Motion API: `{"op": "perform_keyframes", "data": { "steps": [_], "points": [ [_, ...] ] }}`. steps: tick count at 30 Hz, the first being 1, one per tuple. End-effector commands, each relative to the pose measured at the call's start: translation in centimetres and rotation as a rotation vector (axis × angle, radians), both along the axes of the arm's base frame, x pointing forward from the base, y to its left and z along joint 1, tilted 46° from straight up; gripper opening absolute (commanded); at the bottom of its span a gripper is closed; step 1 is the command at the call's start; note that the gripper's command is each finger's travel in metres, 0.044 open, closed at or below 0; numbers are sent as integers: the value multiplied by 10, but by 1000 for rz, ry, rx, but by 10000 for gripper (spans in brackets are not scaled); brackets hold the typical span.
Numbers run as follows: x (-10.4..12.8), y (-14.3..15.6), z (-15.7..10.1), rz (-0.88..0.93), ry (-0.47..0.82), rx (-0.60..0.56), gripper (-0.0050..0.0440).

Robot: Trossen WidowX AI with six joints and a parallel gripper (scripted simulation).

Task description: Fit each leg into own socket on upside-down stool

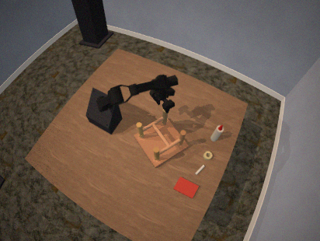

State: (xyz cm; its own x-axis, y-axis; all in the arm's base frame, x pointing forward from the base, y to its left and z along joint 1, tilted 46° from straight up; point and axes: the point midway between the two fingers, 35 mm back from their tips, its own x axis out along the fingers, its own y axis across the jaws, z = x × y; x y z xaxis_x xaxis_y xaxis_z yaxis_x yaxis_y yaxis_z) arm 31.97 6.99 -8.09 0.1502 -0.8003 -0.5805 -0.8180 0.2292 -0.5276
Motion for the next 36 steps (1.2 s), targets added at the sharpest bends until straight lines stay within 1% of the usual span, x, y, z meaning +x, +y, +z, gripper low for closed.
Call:
{"op": "perform_keyframes", "data": {
  "steps": [1, 10, 15, 20, 26, 36],
  "points": [
    [-7, 0, -5, -10, 23, 6, 440],
    [-7, 0, -5, -10, 23, 6, 440],
    [4, -2, 1, -4, 10, 8, 440],
    [5, -3, 1, -3, 9, 9, 440],
    [8, 19, 22, -3, 9, 9, 440],
    [8, 23, 26, -2, 12, 7, 440]
  ]
}}
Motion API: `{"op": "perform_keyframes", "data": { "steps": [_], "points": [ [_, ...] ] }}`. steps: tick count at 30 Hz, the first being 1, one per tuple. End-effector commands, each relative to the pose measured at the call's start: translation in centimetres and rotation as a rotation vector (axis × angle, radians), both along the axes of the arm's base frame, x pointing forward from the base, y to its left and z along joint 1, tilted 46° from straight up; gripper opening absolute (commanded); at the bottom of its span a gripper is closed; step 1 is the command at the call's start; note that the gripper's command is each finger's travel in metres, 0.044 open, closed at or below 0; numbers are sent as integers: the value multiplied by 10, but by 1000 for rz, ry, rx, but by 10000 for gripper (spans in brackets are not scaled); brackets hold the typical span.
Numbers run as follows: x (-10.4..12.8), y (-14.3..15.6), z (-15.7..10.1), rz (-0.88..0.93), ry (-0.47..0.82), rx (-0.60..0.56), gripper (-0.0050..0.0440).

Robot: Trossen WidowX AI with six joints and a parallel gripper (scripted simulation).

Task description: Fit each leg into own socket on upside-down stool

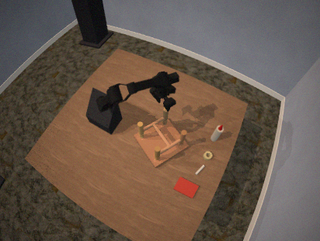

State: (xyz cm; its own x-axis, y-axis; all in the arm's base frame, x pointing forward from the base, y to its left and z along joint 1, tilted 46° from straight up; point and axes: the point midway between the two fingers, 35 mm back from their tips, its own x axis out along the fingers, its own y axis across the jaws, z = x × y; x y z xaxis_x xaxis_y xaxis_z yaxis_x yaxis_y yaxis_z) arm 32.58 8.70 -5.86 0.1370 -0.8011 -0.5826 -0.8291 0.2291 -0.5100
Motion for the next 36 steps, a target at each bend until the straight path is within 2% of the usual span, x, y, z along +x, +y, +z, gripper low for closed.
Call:
{"op": "perform_keyframes", "data": {
  "steps": [1, 4, 9, 15, 17, 29, 36],
  "points": [
    [2, 10, 8, 0, -7, 6, 440],
    [2, 17, 15, 3, -2, 2, 440],
    [1, 13, 12, 7, 5, -4, 440],
    [2, 17, 15, 7, 5, -4, 296],
    [2, 17, 15, 7, 5, -4, 296],
    [2, 17, 15, 7, 5, -4, 8],
    [2, 17, 15, 7, 5, -4, 0]
  ]
}}
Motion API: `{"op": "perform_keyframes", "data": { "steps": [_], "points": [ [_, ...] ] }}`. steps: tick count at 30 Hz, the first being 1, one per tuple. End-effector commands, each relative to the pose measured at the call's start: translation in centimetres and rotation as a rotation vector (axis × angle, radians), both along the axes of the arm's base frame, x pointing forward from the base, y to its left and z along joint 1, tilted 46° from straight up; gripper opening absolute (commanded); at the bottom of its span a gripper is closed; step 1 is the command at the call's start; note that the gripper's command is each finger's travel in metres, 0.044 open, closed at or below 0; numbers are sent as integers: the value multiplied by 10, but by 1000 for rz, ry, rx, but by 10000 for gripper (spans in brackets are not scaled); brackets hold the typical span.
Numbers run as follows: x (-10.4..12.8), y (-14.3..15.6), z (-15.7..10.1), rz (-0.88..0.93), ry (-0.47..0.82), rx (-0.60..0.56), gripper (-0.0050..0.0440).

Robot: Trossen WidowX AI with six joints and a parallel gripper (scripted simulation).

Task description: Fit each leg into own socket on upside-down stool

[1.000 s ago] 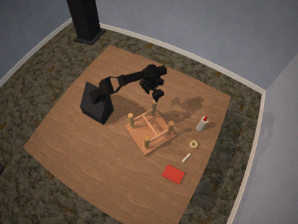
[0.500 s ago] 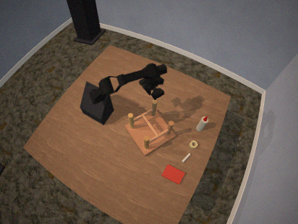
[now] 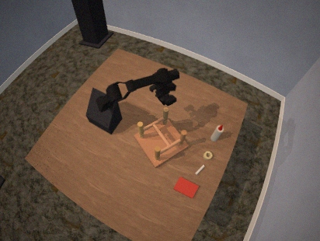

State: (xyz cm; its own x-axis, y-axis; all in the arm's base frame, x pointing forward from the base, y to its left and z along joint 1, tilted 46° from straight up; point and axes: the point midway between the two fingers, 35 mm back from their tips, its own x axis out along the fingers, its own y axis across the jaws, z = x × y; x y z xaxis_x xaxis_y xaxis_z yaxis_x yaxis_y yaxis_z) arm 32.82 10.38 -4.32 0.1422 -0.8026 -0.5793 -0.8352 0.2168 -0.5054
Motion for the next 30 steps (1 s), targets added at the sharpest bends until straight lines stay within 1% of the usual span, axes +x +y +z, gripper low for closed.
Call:
{"op": "perform_keyframes", "data": {
  "steps": [1, 5, 7, 13, 15, 16, 24, 25, 30],
  "points": [
    [0, 0, 0, -4, -2, 1, 0],
    [0, 0, 0, -12, -15, 9, 0],
    [3, -2, 1, -101, -129, 73, 0],
    [7, -4, 3, -225, -277, 160, 0],
    [7, -4, 3, -225, -277, 160, 0],
    [8, -5, 4, -280, -340, 197, 0],
    [14, -7, 8, -456, -533, 313, 0],
    [15, -7, 8, -473, -550, 324, 0],
    [15, -7, 8, -475, -552, 325, 0]
  ]
}}
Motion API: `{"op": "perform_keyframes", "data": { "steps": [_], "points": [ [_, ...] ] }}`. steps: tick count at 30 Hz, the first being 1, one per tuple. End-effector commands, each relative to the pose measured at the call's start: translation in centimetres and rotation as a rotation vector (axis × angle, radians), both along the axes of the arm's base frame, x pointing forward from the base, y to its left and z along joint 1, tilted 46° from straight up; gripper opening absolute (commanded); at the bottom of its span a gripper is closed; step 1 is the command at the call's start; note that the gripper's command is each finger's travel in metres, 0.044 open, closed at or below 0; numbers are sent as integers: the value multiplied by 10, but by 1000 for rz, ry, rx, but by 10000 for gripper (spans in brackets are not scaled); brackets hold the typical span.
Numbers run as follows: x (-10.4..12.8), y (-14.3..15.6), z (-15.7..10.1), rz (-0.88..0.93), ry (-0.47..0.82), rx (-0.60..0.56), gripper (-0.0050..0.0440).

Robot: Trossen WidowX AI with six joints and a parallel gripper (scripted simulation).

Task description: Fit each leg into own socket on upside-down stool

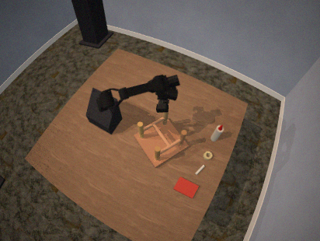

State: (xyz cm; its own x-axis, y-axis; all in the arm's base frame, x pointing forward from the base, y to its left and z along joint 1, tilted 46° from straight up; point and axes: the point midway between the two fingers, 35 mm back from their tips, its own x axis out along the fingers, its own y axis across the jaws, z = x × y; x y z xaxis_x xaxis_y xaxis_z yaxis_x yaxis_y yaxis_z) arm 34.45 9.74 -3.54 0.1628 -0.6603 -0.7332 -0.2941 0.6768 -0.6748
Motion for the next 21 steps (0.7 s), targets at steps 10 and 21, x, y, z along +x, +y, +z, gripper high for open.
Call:
{"op": "perform_keyframes", "data": {
  "steps": [10, 21],
  "points": [
    [-5, -19, -16, -24, -21, 16, 0],
    [-5, -26, -24, -24, -21, 16, 0]
  ]
}}
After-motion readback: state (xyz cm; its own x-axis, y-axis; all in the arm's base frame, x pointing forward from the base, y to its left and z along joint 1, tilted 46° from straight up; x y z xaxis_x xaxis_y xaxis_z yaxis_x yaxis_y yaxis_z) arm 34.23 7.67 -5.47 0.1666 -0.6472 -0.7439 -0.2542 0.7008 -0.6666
